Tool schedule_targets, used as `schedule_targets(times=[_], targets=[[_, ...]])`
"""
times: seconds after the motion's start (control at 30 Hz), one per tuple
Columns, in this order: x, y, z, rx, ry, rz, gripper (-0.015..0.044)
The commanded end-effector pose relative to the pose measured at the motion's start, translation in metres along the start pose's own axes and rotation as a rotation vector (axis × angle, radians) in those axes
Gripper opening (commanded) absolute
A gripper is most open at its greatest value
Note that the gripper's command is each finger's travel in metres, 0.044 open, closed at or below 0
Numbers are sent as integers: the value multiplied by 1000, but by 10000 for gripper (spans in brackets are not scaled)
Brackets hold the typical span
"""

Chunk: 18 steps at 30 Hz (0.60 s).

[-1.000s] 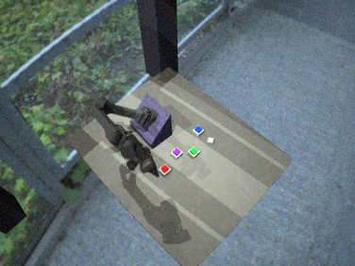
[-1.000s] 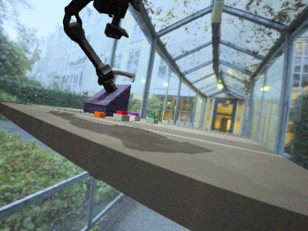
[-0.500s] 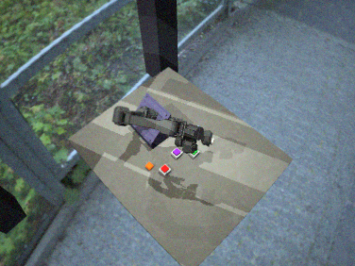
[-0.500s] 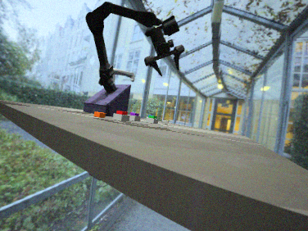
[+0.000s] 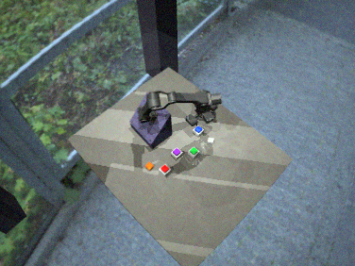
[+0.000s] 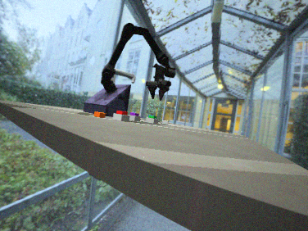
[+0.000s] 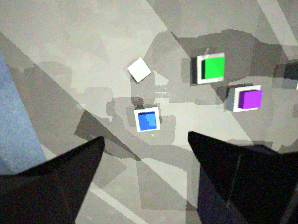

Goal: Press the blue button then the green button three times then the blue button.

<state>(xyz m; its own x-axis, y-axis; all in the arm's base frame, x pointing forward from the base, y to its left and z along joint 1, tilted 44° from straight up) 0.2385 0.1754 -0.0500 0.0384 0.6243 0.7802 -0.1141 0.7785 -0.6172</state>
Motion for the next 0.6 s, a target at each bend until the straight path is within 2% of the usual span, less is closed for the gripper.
schedule_targets(times=[0.0,0.1,0.17,0.27,0.57], targets=[[-18,13,19,106,36,68,400],[-18,13,19,106,36,68,400],[-32,13,19,106,36,68,348],[-76,8,21,106,36,70,269],[-80,8,21,105,36,71,32]])
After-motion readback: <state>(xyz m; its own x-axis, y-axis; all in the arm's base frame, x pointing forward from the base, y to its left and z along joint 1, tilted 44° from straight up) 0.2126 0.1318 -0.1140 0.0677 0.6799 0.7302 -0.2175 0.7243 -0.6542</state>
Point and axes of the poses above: the point midway between the two fingers, 35 mm back from their tips, its own x axis back along the fingers, its own y axis across the jaws, z = x × y, the point moved 7 cm from there along x, back along the fingers, and after that the axes turned 15 degrees about x, right-handed, at the moved point
